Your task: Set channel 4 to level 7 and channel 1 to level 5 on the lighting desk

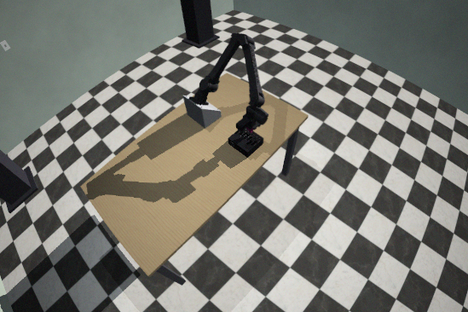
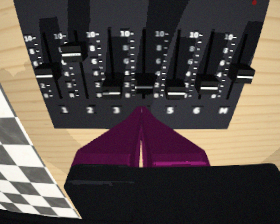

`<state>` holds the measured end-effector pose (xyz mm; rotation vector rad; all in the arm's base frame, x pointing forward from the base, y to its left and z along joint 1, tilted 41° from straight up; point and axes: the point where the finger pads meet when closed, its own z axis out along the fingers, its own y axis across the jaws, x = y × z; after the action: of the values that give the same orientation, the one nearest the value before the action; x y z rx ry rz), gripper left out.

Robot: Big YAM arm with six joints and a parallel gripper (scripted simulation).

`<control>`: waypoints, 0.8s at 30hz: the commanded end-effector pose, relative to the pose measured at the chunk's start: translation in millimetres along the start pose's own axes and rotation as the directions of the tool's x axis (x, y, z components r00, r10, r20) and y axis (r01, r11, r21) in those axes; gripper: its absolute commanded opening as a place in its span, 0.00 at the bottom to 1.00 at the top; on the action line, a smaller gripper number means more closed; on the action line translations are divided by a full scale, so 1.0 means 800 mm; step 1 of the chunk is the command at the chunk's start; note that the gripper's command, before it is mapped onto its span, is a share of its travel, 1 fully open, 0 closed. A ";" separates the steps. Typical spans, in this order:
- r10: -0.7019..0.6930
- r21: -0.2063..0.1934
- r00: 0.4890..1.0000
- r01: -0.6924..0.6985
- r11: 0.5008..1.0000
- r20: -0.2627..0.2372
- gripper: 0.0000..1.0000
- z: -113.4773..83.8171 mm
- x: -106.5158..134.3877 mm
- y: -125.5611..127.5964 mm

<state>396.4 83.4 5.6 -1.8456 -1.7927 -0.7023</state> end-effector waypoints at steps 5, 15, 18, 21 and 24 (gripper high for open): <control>-0.009 -0.022 1.000 0.009 1.000 -0.001 0.00 -0.005 -0.006 0.011; -0.004 -0.029 1.000 0.004 1.000 0.000 0.00 -0.008 -0.014 0.013; -0.008 -0.034 1.000 0.008 0.999 0.000 0.00 -0.010 -0.015 0.015; -0.008 -0.034 1.000 0.008 0.999 0.001 0.00 -0.010 -0.017 0.015; -0.007 -0.033 1.000 0.007 0.999 0.001 0.00 -0.009 -0.020 0.016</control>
<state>395.4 79.0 0.0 -1.8420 -1.7935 -0.6988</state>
